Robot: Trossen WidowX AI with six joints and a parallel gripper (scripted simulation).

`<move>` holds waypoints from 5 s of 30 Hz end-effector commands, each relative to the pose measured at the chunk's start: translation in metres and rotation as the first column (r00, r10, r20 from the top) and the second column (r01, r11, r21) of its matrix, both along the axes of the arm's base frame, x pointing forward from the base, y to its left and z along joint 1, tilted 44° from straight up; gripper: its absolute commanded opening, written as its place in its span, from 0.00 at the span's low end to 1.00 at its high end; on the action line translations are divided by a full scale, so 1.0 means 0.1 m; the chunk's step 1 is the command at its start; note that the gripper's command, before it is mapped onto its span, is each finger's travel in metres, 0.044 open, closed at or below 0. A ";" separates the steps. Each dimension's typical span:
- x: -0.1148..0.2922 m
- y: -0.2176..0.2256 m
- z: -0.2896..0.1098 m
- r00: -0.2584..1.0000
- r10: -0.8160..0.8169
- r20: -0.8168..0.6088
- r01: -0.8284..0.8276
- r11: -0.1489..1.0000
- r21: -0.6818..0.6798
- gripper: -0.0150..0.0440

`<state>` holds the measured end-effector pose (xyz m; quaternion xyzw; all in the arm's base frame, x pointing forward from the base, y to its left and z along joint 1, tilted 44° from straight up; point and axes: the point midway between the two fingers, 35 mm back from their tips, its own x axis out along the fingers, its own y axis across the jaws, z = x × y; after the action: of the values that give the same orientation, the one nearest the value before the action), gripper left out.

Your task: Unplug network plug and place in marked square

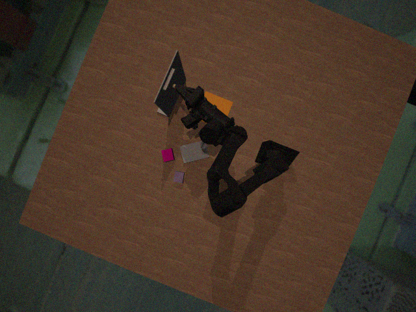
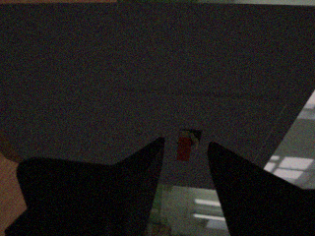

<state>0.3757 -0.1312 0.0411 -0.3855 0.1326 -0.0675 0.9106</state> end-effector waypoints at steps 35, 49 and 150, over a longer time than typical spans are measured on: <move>-0.01 -0.01 -0.01 1.000 -0.003 -0.001 0.003 1.000 -0.009 0.25; -0.10 0.00 0.00 1.000 -0.003 -0.001 0.003 1.000 -0.009 0.25; -0.69 -0.23 0.20 1.000 -0.003 -0.024 0.003 1.000 -0.002 0.25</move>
<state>0.3076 -0.1481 0.0524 -0.3819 0.1503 -0.0623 0.9098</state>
